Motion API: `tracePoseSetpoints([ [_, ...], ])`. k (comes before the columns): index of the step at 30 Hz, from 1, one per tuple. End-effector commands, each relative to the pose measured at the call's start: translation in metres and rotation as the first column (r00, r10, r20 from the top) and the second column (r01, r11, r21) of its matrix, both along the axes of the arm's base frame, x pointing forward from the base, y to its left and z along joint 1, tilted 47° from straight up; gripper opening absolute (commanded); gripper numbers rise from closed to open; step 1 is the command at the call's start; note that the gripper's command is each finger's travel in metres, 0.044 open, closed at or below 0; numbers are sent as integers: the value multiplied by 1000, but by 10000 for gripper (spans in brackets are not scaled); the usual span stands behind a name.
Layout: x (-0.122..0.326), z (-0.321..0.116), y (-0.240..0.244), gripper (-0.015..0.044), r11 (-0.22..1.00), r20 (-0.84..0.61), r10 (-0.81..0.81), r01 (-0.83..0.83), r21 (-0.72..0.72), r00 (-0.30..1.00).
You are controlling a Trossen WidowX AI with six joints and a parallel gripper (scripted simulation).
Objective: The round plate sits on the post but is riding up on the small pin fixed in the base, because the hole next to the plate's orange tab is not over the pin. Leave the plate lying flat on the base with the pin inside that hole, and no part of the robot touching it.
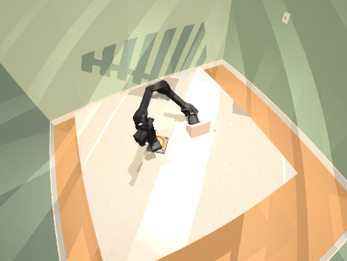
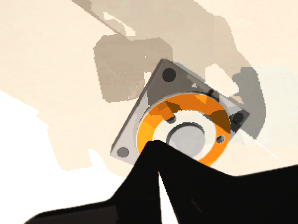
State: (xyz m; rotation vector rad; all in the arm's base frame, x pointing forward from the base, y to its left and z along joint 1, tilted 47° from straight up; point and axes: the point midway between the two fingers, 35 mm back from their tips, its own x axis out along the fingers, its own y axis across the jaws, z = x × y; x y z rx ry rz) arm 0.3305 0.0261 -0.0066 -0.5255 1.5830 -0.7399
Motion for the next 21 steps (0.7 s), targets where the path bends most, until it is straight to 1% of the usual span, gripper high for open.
tracePoseSetpoints([
  [1,3,1,-1,0,1000,-2,18,-18,-3,1000],
  [11,-4,-29,-31,0,1000,-2,18,-18,-5,1000],
  [21,5,-24,-41,0,1000,-1,17,-17,-6,1000],
])
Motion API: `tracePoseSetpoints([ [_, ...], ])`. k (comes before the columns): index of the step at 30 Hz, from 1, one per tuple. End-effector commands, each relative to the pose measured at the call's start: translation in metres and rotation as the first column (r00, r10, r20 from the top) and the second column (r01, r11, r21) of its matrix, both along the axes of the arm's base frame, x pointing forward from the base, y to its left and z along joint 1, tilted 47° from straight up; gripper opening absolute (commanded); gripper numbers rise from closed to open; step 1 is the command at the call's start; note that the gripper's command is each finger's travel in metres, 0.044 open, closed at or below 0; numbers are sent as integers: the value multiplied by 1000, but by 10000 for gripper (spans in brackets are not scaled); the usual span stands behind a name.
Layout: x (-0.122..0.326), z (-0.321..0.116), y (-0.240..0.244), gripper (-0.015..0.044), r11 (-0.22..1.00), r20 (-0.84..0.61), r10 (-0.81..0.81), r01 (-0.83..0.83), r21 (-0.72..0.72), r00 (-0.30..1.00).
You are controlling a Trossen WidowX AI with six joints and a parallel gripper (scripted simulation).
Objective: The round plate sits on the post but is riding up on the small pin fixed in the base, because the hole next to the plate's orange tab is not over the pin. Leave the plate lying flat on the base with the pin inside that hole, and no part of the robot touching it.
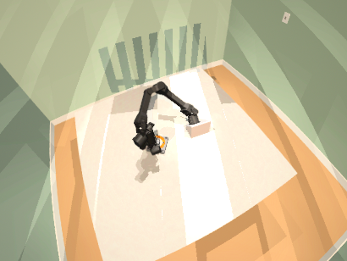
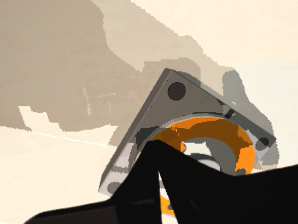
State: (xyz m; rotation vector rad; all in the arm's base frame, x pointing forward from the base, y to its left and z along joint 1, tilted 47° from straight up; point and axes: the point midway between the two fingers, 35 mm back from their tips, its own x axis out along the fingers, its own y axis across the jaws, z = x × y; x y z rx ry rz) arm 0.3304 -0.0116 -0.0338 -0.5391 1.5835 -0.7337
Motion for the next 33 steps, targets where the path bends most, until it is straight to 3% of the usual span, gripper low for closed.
tracePoseSetpoints([
  [1,6,4,-5,0,1000,5,7,-7,-3,1000],
  [33,8,35,-33,0,1000,4,7,-6,-5,1000],
])
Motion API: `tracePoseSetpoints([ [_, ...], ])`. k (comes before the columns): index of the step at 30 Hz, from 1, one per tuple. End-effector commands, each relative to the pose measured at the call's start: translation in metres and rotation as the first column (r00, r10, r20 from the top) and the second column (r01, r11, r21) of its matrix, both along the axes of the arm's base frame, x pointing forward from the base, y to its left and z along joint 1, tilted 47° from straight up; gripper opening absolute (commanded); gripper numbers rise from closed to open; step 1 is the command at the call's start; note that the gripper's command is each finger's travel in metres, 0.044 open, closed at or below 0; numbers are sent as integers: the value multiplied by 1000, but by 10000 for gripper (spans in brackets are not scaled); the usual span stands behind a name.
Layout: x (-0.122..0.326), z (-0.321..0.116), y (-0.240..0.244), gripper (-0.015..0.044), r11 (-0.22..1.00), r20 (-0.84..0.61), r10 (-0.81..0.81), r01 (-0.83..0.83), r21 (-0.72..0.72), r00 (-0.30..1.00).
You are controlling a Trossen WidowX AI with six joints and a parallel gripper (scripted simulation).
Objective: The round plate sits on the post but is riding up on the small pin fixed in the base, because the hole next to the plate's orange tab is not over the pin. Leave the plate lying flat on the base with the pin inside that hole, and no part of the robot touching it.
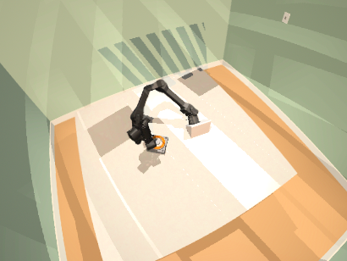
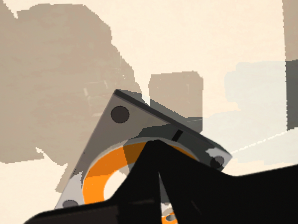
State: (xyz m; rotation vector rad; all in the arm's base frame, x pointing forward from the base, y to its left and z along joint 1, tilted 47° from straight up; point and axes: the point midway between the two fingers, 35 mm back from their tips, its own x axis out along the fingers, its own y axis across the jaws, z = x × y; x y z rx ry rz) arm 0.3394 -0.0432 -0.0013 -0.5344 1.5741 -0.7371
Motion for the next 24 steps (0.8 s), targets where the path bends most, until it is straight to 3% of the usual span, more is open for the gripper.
tracePoseSetpoints([
  [1,-2,3,-2,0,1000,-6,8,-8,-4,1000],
  [17,2,38,29,0,1000,-7,8,-8,-2,1000],
  [24,1,32,24,0,1000,-15,13,-13,-6,1000],
])
